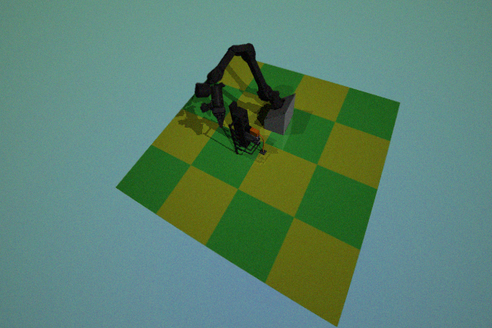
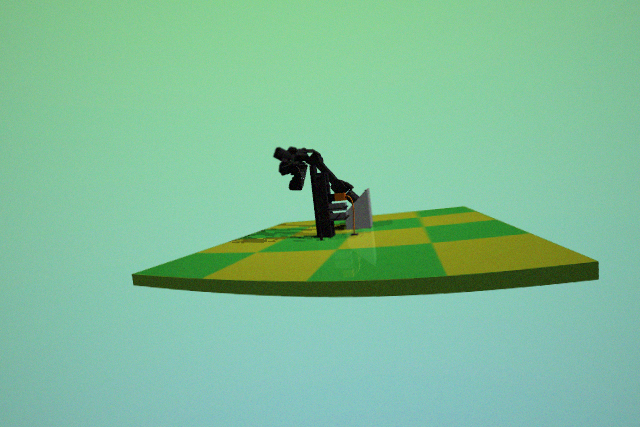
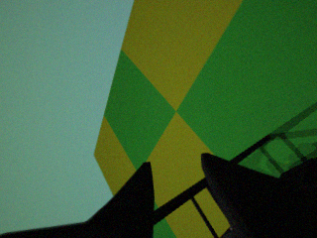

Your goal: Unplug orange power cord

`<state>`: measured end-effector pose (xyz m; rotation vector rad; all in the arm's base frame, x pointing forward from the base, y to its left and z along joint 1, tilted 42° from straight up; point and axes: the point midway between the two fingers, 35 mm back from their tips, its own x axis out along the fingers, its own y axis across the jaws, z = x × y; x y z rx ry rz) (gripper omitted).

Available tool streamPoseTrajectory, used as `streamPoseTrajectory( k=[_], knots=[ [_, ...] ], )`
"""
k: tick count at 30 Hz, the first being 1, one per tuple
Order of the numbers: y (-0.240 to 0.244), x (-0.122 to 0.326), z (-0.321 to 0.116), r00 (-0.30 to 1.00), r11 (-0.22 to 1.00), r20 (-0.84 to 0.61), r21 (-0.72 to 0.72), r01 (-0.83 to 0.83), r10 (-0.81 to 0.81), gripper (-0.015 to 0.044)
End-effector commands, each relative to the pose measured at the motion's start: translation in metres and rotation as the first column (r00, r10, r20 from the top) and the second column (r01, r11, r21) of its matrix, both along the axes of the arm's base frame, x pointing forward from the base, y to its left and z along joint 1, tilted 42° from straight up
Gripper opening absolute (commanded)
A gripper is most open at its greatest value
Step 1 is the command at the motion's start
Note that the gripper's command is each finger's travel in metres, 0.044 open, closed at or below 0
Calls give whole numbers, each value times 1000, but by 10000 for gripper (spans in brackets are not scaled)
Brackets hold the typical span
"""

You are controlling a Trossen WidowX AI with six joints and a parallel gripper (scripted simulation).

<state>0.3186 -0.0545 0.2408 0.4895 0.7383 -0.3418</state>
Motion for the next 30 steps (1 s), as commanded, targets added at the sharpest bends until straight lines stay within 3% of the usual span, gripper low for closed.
streamPoseTrajectory(
  k=[1, 5, 8, 13, 19, 22, 25, 28, 30],
  knots=[
    [42, 26, 10, 992, 987, 14, -103, -126, 128, 160],
    [83, 41, 10, 968, 949, -8, -200, -246, 249, 160],
    [109, 39, -12, 926, 883, -128, -279, -377, 355, 160],
    [156, 24, -58, 751, 647, -408, -387, -657, 519, 160],
    [166, 9, -96, 551, 413, -645, -371, -832, 530, 160],
    [154, -7, -126, 327, 210, -833, -258, -943, 445, 160],
    [140, -28, -153, 33, -5, -957, -35, -999, 288, 160],
    [123, -49, -171, -292, -183, -954, 276, -944, 67, 160],
    [120, -54, -174, -362, -213, -932, 352, -912, 12, 160]
  ],
)
